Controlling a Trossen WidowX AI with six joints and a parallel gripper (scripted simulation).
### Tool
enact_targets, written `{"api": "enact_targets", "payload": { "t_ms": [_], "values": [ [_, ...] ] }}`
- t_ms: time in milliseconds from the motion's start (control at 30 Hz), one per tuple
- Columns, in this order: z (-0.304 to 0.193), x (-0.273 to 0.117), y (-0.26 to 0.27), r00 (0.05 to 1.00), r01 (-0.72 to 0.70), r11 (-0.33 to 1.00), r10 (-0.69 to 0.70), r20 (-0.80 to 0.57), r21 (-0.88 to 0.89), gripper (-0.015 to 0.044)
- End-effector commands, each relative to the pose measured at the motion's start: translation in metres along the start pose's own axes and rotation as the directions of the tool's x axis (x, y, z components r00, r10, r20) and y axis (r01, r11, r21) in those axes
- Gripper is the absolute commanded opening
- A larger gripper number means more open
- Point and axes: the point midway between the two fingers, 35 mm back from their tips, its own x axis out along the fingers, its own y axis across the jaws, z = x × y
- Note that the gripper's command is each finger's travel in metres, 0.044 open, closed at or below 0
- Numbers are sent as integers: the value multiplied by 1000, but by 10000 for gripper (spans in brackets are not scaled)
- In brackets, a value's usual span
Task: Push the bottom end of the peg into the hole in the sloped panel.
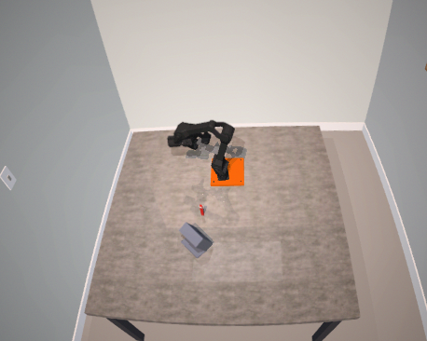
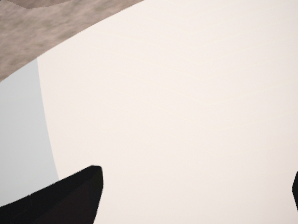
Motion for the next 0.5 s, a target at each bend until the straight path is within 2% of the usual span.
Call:
{"api": "enact_targets", "payload": {
  "t_ms": [0, 33, 467],
  "values": [
    [0, 0, 0, 1000, 1, 1000, -1, 2, 3, 426],
    [2, -2, -1, 1000, 4, 1000, -4, 9, 13, 440],
    [36, -34, -12, 980, 35, 968, -82, 180, 249, 440]
  ]
}}
